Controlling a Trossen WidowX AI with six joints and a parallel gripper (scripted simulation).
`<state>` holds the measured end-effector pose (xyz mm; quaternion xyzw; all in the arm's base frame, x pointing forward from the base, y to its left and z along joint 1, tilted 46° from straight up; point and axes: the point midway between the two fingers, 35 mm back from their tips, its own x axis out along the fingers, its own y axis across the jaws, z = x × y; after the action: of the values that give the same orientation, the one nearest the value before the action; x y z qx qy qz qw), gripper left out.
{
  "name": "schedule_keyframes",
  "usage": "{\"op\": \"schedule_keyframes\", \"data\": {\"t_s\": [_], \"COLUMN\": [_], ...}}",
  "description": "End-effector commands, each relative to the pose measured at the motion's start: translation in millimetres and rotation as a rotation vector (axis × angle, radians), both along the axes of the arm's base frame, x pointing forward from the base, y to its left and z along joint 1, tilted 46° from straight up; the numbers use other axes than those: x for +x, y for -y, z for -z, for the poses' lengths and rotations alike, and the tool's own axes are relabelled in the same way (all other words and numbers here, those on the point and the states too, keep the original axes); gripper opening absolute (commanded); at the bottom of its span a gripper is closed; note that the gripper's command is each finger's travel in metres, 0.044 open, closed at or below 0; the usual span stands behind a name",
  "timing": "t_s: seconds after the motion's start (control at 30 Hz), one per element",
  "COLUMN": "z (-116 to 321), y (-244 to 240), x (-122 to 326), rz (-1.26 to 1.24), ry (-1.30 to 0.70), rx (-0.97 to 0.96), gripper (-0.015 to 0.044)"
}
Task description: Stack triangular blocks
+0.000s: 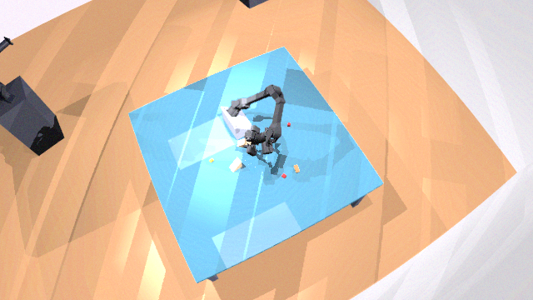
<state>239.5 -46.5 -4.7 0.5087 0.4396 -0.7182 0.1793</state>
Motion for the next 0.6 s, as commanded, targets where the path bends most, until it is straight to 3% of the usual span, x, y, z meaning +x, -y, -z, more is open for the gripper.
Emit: {"op": "schedule_keyframes", "data": {"t_s": [0.0, 0.37, 0.57], "z": [-16.2, -16.2, -12.1], "y": [16.1, 15.5, 17.1], "x": [-2.7, -4.2, -9.2], "rz": [-0.005, 0.000, -0.051], "ry": [0.008, 0.006, 0.073], "rx": [-0.006, 0.003, 0.152], "gripper": [0.0000, 0.0000, 0.0000]}}
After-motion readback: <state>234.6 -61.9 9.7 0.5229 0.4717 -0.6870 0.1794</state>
